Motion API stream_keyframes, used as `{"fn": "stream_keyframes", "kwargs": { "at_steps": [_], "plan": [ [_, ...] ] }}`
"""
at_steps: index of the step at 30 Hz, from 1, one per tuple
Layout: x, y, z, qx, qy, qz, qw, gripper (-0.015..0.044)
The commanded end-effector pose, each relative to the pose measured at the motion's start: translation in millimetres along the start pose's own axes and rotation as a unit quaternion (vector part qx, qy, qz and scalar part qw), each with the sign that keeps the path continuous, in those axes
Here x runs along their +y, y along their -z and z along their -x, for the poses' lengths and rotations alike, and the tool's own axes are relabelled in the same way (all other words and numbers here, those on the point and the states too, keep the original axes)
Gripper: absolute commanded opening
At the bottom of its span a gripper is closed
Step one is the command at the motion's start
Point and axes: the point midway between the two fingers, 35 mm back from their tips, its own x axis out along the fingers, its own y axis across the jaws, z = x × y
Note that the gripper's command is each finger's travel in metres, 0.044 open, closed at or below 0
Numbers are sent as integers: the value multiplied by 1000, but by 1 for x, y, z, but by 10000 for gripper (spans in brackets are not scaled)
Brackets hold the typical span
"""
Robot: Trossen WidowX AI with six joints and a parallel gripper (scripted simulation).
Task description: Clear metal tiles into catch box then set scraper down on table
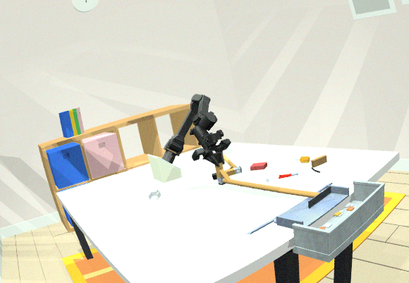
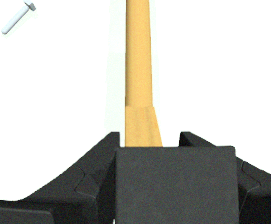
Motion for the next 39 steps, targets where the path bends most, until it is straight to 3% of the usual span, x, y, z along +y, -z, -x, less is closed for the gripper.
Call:
{"fn": "stream_keyframes", "kwargs": {
  "at_steps": [1, 39],
  "plan": [
    [0, 0, 7, -7, -1, 4, 1000, 0],
    [-1, 34, 32, -7, 0, 4, 1000, 0]
  ]
}}
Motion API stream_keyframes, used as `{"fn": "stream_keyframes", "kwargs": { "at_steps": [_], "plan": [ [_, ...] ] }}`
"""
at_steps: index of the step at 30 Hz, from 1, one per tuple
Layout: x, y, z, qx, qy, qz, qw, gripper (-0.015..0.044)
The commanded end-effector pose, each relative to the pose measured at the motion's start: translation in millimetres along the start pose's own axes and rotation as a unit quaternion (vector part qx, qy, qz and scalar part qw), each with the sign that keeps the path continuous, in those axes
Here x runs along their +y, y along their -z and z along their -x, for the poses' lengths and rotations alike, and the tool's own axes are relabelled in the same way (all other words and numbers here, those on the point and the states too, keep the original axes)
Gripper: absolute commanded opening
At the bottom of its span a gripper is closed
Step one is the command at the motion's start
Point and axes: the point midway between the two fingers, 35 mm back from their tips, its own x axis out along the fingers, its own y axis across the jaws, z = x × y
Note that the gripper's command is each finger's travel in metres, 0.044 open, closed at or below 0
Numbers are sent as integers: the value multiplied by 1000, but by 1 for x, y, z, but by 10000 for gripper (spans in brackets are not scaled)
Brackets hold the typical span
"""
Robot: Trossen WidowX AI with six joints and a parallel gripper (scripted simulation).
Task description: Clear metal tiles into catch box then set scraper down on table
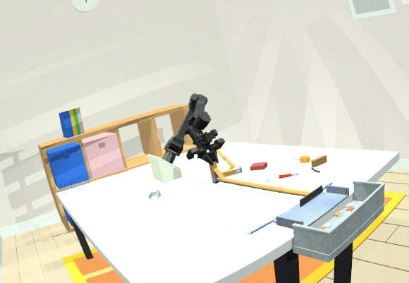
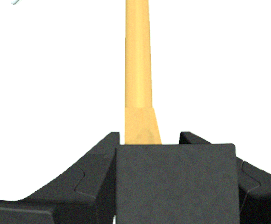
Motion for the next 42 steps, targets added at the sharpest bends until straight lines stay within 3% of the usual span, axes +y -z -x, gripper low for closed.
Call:
{"fn": "stream_keyframes", "kwargs": {
  "at_steps": [1, 42],
  "plan": [
    [0, 2, 6, -5, -1, 4, 1000, 0],
    [-1, 42, 29, -7, -1, 3, 1000, 0]
  ]
}}
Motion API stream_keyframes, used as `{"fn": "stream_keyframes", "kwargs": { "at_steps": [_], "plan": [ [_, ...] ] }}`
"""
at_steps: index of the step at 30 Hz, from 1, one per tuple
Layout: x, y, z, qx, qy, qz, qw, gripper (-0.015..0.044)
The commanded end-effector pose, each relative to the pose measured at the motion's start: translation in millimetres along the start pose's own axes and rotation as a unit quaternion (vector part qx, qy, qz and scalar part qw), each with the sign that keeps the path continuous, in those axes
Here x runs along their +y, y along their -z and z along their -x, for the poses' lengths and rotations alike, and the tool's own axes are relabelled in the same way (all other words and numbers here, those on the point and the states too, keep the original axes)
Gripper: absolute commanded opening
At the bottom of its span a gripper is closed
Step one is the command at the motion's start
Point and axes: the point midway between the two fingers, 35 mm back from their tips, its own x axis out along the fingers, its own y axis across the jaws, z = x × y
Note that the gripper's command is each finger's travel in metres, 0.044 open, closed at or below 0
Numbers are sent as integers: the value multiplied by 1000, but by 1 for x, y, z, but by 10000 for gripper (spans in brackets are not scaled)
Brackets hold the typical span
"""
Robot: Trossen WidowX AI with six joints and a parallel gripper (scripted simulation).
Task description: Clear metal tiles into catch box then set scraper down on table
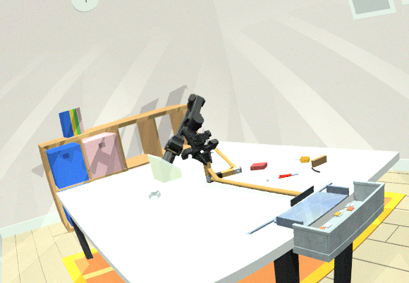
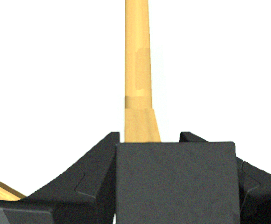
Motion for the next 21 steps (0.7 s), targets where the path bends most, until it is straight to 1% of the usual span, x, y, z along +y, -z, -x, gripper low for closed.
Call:
{"fn": "stream_keyframes", "kwargs": {
  "at_steps": [1, 21],
  "plan": [
    [0, 3, 5, -5, -2, 4, 1000, 0],
    [-1, 22, 14, -6, -1, 3, 1000, 0]
  ]
}}
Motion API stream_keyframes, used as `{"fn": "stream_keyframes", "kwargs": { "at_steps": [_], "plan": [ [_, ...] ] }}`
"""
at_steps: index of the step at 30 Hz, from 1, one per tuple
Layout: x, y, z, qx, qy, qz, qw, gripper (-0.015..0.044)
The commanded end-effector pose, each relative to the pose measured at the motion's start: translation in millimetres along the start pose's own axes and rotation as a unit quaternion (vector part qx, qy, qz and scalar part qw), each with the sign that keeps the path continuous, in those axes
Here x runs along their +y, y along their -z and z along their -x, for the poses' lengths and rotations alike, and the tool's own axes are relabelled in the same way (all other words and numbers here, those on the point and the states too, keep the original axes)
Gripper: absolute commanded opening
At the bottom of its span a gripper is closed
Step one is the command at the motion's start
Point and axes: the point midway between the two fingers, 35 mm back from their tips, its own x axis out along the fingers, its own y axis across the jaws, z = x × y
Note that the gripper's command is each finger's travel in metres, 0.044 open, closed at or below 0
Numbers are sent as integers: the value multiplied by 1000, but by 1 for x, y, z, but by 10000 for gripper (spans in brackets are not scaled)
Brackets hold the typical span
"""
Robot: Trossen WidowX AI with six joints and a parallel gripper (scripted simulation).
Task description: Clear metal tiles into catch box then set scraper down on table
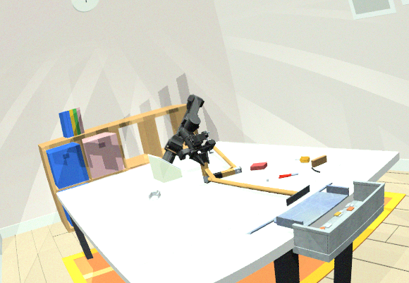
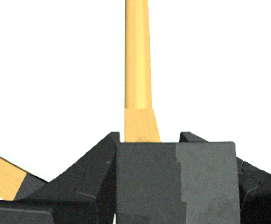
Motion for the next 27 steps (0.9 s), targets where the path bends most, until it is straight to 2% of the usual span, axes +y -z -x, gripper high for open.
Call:
{"fn": "stream_keyframes", "kwargs": {
  "at_steps": [1, 27],
  "plan": [
    [-1, 2, 3, -4, -1, 2, 1000, 0],
    [-30, 12, 7, -5, 10, -11, 1000, 0]
  ]
}}
